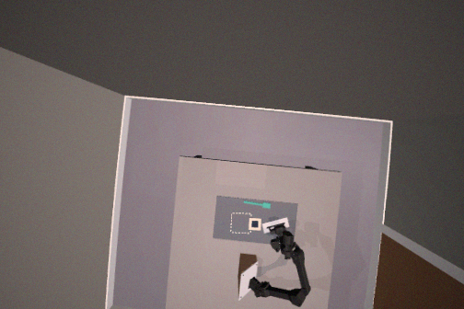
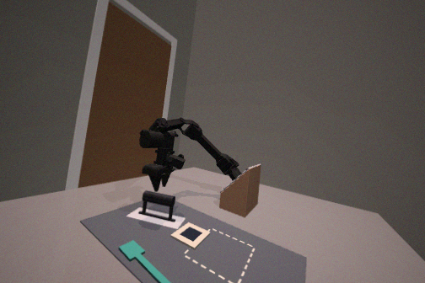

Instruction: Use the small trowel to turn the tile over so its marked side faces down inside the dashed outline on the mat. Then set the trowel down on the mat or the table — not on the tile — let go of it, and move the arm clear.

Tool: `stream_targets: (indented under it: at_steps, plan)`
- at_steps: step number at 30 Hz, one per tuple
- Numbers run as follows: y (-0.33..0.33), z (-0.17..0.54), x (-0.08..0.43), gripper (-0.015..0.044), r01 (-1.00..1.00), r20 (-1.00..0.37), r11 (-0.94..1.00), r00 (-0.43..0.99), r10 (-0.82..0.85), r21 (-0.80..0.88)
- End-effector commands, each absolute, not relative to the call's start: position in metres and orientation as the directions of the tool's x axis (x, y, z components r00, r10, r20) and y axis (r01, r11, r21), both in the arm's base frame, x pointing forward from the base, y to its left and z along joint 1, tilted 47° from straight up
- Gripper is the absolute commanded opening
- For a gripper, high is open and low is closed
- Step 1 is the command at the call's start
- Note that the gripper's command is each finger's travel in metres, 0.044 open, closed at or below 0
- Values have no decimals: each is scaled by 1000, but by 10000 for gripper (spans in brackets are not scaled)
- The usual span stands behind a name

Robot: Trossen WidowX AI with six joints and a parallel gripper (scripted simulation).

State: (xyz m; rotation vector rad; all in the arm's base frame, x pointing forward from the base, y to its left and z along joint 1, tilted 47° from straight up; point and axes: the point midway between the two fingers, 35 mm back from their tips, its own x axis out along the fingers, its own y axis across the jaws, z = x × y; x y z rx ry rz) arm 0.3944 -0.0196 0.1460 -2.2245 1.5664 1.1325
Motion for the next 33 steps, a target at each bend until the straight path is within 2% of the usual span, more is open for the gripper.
stream_targets:
  at_steps: [1, 8, 20, 33]
  plan:
    - [-12, 153, 393, 300, -869, -678, -422, 149, -720, 257]
    - [-11, 153, 392, 300, -888, -686, -404, 153, -712, 221]
    - [-14, 146, 390, 300, -971, -735, -236, 191, -651, -43]
    - [-18, 140, 388, 300, -949, -774, 11, 250, -582, -314]
